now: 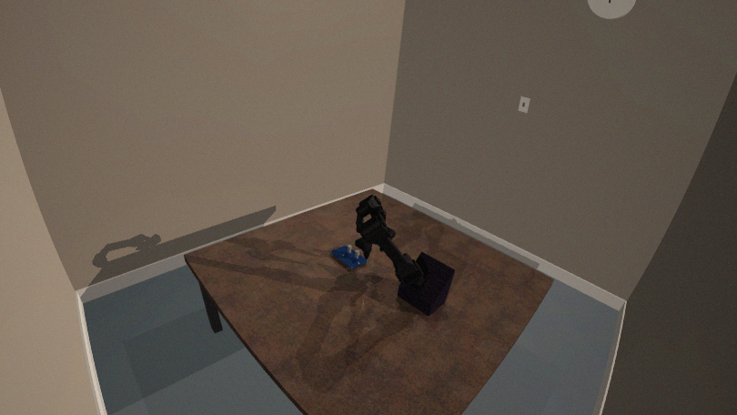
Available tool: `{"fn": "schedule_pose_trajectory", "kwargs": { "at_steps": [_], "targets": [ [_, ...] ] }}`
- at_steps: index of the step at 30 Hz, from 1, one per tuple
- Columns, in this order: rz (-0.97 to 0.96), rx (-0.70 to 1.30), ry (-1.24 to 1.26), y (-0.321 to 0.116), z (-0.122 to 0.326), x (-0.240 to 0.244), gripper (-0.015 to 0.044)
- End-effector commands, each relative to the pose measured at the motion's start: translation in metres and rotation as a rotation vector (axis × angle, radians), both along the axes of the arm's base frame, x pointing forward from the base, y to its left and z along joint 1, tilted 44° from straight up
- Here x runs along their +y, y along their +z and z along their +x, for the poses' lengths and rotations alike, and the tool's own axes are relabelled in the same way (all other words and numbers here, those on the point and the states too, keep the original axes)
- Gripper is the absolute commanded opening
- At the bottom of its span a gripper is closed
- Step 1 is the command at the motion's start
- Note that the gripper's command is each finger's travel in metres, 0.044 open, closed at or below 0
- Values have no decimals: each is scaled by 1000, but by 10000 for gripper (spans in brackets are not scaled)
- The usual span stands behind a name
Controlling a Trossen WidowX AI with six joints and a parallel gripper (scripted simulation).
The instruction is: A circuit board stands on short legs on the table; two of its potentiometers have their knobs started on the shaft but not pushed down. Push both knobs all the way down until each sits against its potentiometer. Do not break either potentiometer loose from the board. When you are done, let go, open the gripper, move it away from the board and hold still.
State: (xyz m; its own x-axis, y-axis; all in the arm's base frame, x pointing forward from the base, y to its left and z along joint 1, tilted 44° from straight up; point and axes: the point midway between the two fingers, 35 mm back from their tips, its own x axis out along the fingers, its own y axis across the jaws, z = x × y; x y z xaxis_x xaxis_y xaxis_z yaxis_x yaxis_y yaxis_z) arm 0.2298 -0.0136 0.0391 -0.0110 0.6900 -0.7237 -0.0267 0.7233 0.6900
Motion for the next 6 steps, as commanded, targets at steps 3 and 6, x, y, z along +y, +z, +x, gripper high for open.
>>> {"fn": "schedule_pose_trajectory", "kwargs": {
  "at_steps": [3, 6],
  "targets": [
    [-5, -3, 3, 0, 0, -1, 440],
    [-5, -3, 3, 0, 0, -1, 440]
  ]
}}
